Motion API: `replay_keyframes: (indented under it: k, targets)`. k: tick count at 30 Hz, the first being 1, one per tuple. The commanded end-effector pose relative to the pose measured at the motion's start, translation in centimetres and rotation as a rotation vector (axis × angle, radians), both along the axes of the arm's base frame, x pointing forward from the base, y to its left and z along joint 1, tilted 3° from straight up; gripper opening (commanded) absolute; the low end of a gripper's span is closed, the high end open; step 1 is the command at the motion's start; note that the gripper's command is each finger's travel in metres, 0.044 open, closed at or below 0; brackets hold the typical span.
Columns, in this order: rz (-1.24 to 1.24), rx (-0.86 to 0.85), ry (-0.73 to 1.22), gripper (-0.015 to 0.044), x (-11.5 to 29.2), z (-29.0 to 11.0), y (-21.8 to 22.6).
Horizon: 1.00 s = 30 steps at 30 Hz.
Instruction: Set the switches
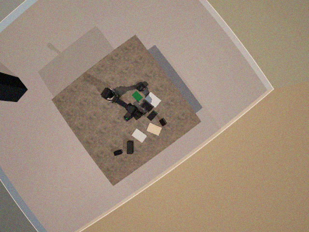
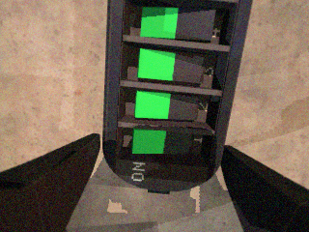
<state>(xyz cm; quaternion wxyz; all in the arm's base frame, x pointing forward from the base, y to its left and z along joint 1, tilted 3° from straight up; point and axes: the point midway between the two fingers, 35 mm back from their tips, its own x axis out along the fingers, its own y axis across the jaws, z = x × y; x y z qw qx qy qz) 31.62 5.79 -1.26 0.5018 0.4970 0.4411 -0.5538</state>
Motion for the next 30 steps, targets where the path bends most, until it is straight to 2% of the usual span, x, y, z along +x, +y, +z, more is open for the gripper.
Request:
replay_keyframes:
  k: [1,30]
  targets:
    - [-0.004,-0.006,0.005,0.0328,-0.1,-0.3,-0.1]
    - [-0.004,0.002,0.004,0.0336,-0.1,0.9,-0.6]
